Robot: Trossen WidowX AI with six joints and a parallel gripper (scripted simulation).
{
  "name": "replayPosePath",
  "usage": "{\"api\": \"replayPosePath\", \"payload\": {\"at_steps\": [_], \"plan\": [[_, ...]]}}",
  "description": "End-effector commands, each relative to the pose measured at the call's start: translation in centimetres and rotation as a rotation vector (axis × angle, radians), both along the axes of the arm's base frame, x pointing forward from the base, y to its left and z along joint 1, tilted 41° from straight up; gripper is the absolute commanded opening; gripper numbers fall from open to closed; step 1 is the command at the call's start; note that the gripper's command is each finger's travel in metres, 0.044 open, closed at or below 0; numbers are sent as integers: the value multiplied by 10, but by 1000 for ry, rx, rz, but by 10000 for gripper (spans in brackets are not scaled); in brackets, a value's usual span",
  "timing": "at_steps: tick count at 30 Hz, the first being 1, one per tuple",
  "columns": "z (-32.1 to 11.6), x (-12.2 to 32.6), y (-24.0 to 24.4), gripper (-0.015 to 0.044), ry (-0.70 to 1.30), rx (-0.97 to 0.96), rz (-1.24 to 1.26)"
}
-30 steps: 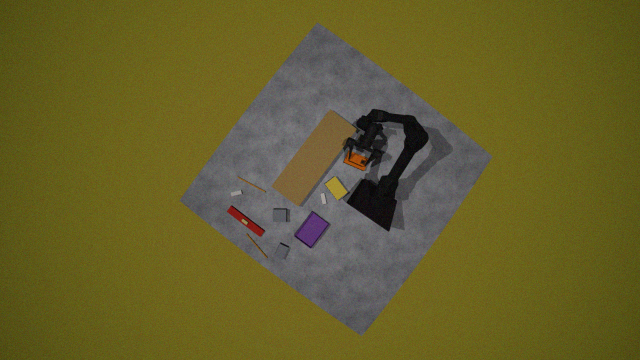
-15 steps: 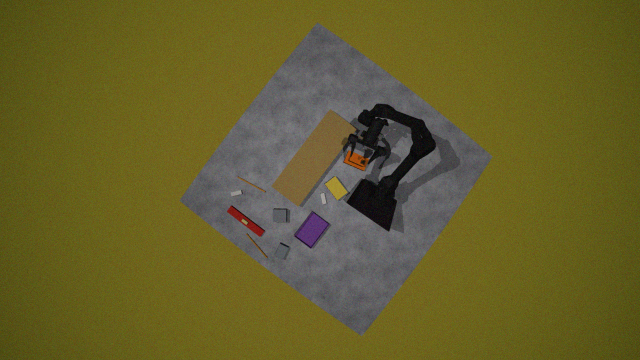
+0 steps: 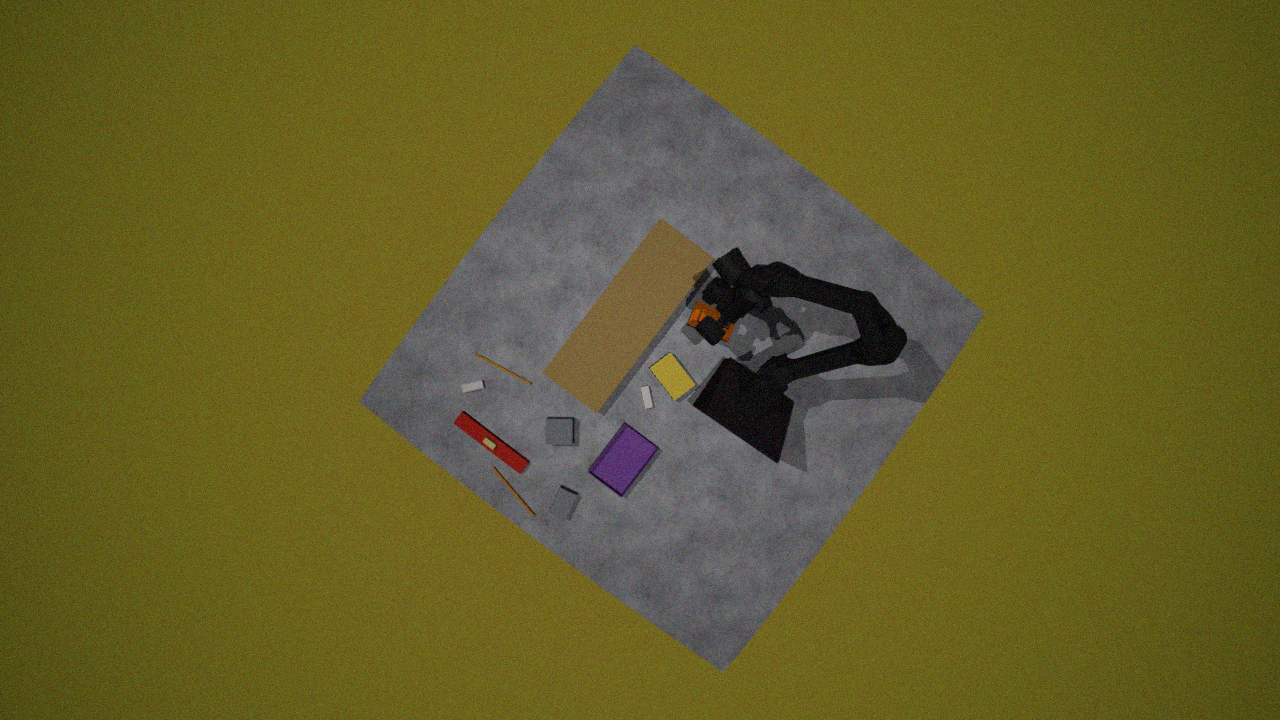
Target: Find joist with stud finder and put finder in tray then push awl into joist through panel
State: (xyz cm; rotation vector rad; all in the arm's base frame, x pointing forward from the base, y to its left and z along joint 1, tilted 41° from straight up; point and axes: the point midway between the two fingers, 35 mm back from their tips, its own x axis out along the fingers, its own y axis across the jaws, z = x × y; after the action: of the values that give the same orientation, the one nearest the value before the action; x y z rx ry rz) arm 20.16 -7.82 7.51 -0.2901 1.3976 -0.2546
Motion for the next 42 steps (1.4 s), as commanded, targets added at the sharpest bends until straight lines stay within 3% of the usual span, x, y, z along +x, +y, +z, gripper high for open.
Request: {"api": "replayPosePath", "payload": {"at_steps": [1,42], "plan": [[-2,2,-4,440,-44,-339,398],[-36,8,-33,440,-44,-353,410]]}}
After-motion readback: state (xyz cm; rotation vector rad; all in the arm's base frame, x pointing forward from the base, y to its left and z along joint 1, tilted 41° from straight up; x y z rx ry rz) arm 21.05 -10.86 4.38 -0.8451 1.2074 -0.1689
